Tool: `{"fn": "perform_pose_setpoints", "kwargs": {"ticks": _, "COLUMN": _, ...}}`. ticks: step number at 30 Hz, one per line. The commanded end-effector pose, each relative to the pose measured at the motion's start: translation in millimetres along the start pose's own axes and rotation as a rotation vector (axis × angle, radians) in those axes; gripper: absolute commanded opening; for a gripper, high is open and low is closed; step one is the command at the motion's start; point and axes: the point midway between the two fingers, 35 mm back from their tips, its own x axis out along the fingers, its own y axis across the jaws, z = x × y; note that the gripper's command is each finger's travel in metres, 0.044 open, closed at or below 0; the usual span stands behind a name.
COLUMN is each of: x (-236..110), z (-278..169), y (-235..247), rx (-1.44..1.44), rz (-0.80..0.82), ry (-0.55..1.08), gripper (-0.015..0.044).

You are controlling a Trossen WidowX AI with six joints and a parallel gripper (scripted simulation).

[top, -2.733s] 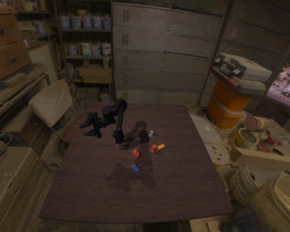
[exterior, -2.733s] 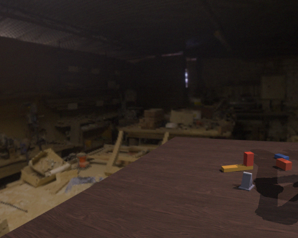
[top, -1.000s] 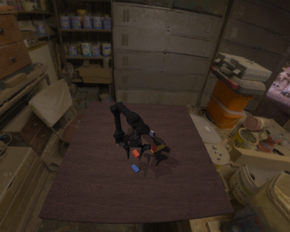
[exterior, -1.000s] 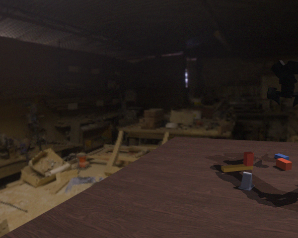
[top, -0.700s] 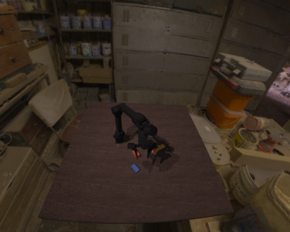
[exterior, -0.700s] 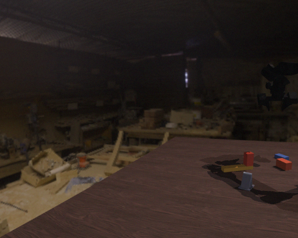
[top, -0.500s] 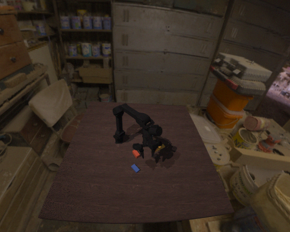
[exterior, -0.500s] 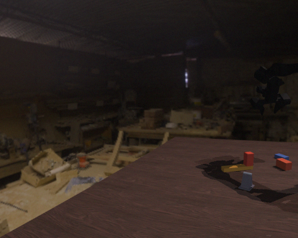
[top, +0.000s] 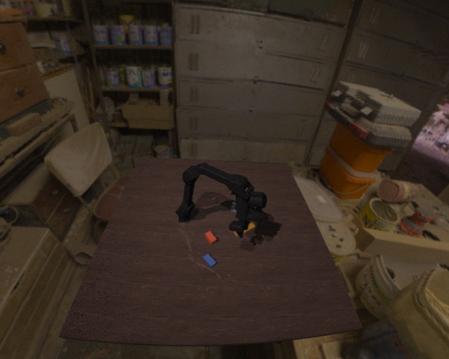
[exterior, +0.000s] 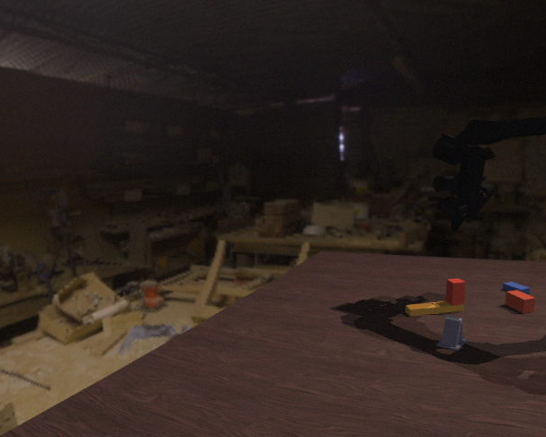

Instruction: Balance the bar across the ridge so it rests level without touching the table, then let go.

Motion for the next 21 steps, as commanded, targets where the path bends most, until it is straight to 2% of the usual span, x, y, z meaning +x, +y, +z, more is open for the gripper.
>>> {"fn": "perform_pose_setpoints", "kwargs": {"ticks": 1, "x": 5, "z": 1, "y": 28, "rx": -0.166, "rz": 0.062, "ry": 0.04, "gripper": 0.0315}}
{"fn": "perform_pose_setpoints", "kwargs": {"ticks": 18, "x": 2, "z": -17, "y": 150, "rx": -0.925, "rz": 0.353, "ry": 0.143, "gripper": 0.0315}}
{"fn": "perform_pose_setpoints", "kwargs": {"ticks": 21, "x": 0, "z": -20, "y": 160, "rx": -0.989, "rz": 0.38, "ry": 0.149, "gripper": 0.0315}}
